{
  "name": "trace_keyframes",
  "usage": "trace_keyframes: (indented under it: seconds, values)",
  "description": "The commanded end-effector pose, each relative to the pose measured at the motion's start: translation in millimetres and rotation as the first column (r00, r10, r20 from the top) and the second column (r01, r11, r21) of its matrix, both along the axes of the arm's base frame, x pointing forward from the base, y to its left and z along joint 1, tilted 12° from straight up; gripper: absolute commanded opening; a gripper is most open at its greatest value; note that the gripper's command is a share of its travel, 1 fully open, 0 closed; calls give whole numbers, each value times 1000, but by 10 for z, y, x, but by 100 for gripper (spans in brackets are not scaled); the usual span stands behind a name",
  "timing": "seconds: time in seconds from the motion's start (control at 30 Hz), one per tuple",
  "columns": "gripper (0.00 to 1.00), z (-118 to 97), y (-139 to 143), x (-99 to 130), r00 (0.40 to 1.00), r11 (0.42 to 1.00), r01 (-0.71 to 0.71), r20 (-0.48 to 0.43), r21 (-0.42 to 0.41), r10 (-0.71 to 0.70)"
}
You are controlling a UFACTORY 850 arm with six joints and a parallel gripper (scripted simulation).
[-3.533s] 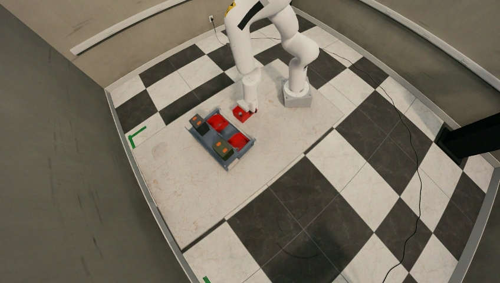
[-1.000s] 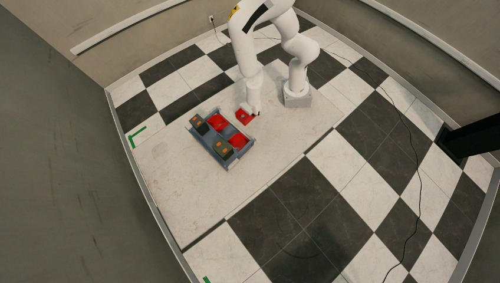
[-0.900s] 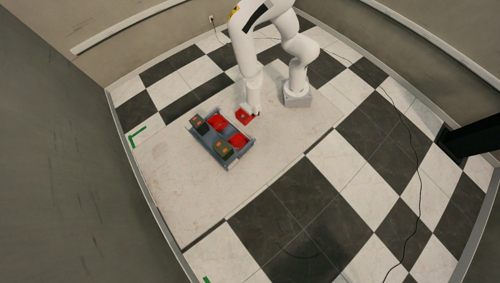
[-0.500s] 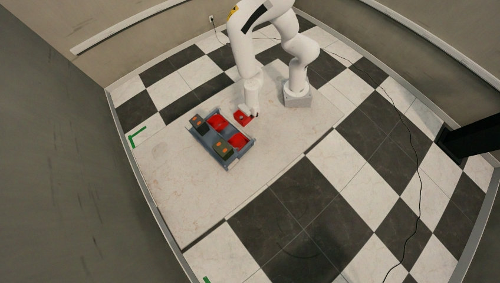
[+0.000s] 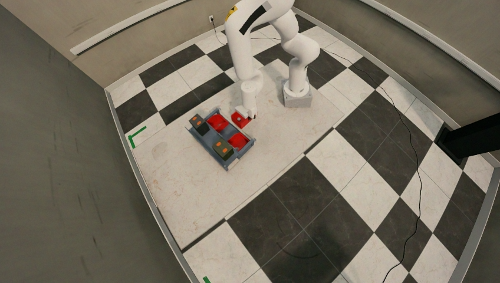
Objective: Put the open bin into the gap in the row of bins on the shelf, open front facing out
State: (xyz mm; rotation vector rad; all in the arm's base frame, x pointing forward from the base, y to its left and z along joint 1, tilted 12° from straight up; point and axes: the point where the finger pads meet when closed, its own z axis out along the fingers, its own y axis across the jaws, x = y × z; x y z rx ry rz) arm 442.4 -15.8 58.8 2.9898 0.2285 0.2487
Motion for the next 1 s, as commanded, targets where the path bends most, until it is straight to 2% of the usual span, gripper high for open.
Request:
trace_keyframes:
  seconds: [0.0, 0.13, 0.3, 0.97]
  values:
    - [0, 7, 0, 9, 1000, 1000, 1, -7, -3, -1]
    - [0, 7, 0, 9, 1000, 1000, 1, -7, -3, -1]
    - [0, 33, 14, 130, 1000, 1000, 1, -7, -3, -1]
    - [0, 23, 9, 86, 1000, 1000, 1, -7, -3, -1]
